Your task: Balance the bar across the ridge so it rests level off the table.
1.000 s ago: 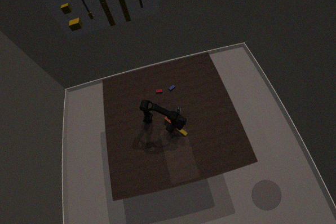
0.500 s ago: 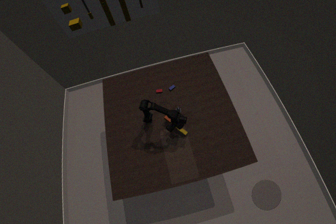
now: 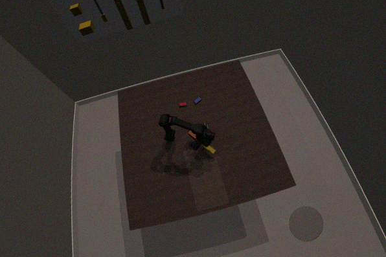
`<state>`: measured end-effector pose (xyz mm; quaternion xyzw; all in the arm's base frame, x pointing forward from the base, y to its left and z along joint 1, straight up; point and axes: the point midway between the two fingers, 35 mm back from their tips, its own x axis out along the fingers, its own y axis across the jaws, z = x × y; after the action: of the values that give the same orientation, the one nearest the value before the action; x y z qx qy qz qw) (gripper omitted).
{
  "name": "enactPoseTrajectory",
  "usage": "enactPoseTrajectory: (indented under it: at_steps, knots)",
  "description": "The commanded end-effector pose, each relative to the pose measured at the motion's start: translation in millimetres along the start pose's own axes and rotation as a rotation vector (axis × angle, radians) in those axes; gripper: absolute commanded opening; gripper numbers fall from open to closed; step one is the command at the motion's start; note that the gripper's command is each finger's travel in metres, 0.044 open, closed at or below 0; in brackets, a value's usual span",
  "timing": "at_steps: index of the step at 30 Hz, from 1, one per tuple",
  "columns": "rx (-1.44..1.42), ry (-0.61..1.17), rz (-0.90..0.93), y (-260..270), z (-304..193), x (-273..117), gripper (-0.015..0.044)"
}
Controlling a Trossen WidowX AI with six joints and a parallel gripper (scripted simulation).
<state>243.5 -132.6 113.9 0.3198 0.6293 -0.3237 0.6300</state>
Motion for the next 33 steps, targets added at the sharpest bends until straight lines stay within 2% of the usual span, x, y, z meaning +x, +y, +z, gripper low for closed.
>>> enactPoseTrajectory:
  at_steps: [1,16,33]
  knots:
    - [-0.004,-0.019,0.014,1,1,-18,0.0000]
    - [-0.007,-0.018,0.015,-1,-4,-44,0.0000]
    - [-0.266,-0.020,0.017,56,-13,-48,0.0000]
